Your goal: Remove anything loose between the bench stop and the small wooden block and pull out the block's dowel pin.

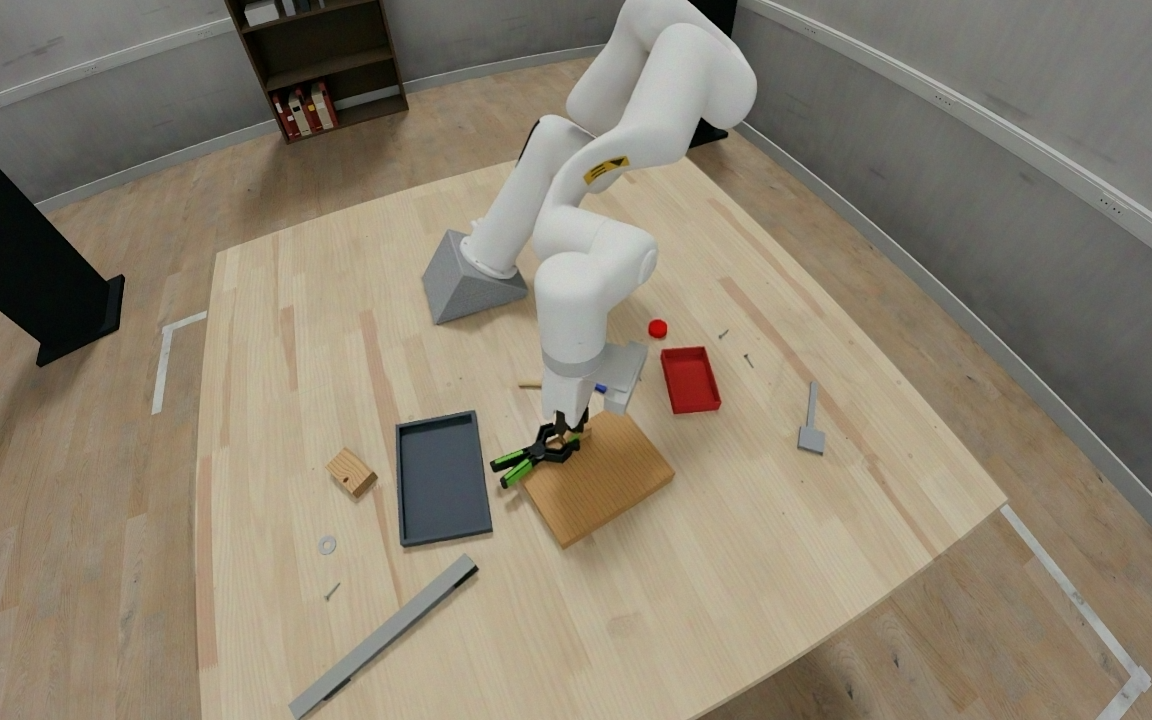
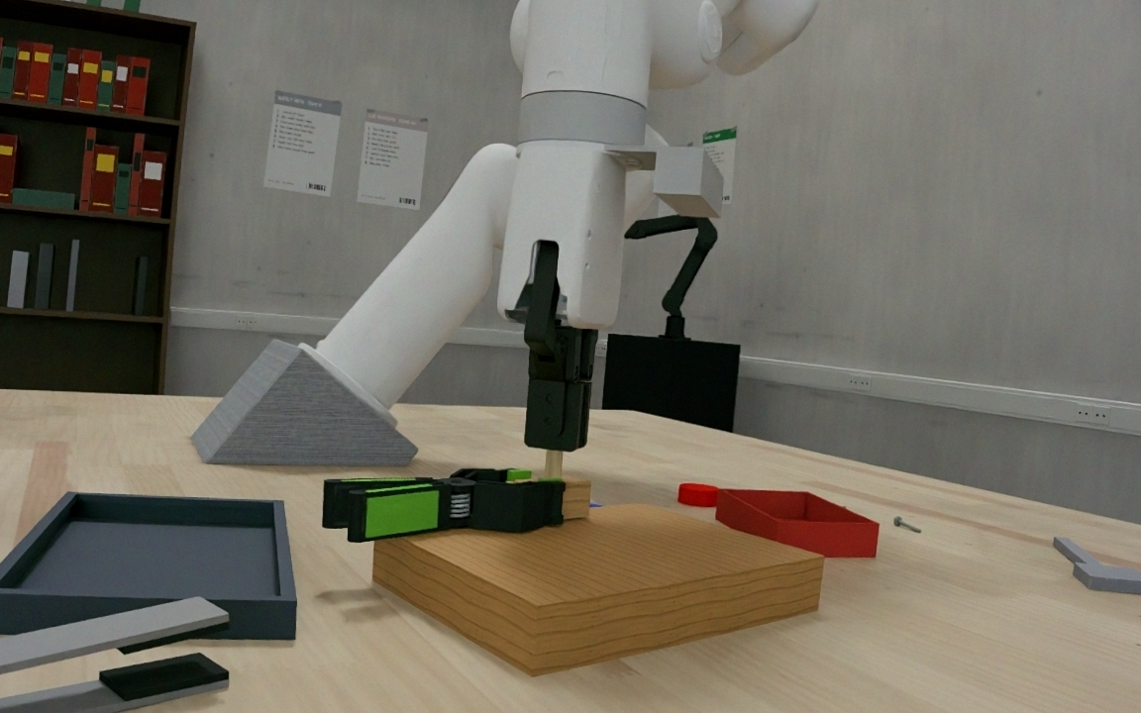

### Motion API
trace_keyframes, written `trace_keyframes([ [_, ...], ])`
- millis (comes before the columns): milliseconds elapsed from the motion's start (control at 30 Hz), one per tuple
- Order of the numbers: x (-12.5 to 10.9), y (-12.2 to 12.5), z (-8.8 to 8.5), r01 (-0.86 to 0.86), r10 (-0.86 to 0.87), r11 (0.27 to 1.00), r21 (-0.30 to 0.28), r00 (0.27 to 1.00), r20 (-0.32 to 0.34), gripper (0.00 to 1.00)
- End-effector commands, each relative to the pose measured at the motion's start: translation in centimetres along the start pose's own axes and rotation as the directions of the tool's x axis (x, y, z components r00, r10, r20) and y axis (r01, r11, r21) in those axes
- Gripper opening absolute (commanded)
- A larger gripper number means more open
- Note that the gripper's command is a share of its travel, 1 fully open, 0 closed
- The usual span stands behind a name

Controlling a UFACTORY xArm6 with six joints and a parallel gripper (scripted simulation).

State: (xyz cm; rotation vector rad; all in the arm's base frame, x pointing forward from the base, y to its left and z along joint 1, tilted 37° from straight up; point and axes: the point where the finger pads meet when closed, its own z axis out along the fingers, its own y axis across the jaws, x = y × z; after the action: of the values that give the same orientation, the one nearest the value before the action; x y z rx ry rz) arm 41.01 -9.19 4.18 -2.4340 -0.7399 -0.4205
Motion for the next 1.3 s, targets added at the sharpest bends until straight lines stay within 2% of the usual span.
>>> trace_keyframes([
  [0, 0.08, 0.11, -0.15, -0.028, 0.028, 1.0, -0.004, 1.0, -0.001, 0.0],
  [1267, 0.08, 0.11, -0.17, -0.193, 0.193, 0.981, -0.003, 0.981, -0.002, 0.0],
])
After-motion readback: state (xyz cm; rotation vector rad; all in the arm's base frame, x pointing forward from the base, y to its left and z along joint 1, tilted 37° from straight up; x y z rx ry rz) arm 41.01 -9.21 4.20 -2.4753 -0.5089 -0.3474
